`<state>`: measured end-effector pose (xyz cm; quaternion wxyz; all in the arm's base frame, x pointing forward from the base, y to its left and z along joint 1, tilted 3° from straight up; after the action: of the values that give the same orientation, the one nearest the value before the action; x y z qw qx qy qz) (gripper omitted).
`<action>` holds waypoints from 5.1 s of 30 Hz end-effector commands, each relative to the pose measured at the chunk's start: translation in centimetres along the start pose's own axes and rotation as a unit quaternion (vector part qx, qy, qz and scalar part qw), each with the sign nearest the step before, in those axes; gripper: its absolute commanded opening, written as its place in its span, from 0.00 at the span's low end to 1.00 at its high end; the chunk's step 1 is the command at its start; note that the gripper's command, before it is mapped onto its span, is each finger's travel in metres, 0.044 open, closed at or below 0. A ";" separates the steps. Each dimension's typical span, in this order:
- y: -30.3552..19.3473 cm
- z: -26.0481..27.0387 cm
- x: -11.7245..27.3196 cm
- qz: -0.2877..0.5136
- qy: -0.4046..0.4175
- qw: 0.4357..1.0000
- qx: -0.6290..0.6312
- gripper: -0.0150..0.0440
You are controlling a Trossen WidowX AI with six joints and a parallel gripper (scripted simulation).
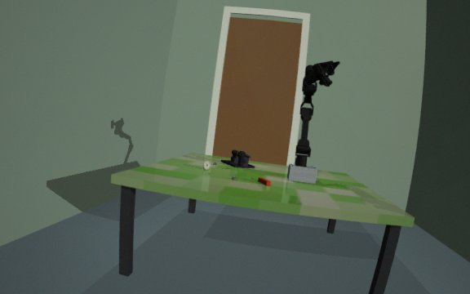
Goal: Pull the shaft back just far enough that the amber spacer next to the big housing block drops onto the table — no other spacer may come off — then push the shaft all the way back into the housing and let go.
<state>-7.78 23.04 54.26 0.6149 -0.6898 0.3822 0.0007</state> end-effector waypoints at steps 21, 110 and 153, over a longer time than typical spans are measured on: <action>0.4 24.2 23.1 0.168 0.565 0.806 0.054 1.00; 19.5 3.5 64.9 0.184 0.977 -0.104 0.000 1.00; 19.7 2.5 69.0 0.184 0.977 -0.104 0.001 1.00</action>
<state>31.63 -9.98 4.87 0.4357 -0.1465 -0.6902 0.5589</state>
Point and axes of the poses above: the point midway between the two fingers, 35 mm back from their tips, its own x axis back along the fingers, its own z axis across the jaws, y = z × x, the point moved 4 cm from there along x, back along the fingers, and after that the axes turned 1 degree about x, right-handed, at the moved point
